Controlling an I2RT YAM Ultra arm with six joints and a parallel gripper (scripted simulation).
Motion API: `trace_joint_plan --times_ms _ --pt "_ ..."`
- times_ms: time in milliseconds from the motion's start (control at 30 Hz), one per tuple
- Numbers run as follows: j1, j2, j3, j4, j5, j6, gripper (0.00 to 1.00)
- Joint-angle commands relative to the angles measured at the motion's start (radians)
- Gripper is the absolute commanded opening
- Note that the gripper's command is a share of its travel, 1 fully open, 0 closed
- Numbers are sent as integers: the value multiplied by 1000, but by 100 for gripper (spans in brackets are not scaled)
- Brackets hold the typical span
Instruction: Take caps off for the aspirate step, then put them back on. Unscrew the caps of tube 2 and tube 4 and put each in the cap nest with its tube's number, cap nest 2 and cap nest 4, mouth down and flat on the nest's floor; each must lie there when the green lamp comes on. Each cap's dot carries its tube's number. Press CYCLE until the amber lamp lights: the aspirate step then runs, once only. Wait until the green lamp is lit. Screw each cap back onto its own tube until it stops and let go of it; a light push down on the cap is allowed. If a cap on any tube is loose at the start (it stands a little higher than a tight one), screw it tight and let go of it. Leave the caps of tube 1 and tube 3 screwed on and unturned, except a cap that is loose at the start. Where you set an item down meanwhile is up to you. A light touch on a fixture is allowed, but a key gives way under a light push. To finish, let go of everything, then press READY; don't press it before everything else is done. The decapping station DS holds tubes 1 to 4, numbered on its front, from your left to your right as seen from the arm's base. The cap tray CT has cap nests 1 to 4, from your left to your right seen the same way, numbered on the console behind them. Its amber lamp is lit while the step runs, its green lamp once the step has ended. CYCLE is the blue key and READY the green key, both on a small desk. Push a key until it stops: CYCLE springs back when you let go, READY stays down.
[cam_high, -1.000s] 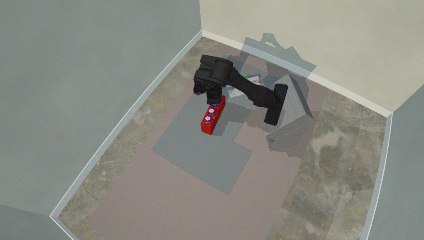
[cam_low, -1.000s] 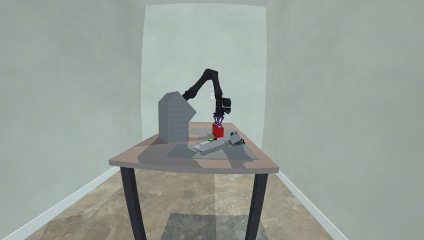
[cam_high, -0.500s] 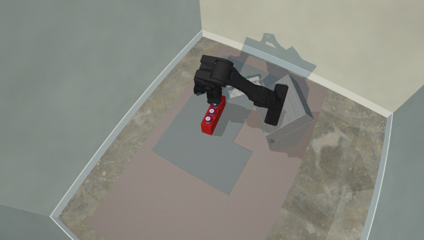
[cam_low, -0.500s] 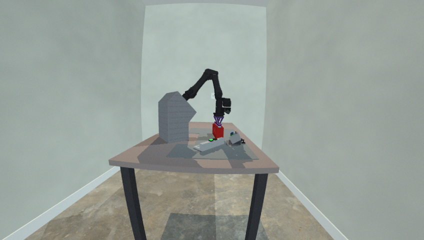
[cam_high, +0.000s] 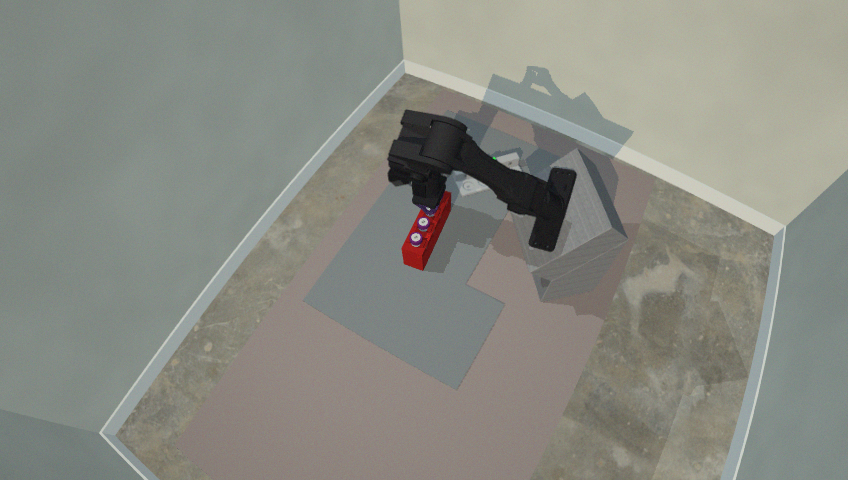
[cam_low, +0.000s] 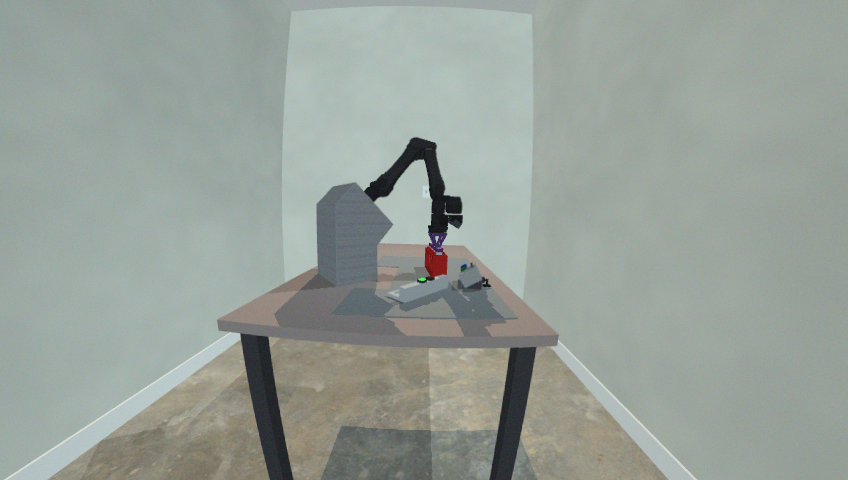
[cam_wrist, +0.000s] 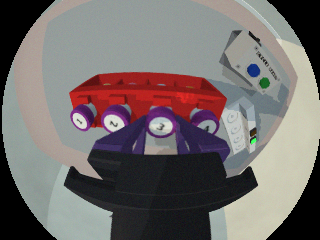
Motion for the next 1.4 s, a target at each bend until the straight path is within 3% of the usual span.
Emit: trace_joint_plan --times_ms 0,433,1367 --pt "-3 -5 0 1 1 106 0" --pt "-3 -5 0 1 1 315 0" --pt "-3 -5 0 1 1 315 0"
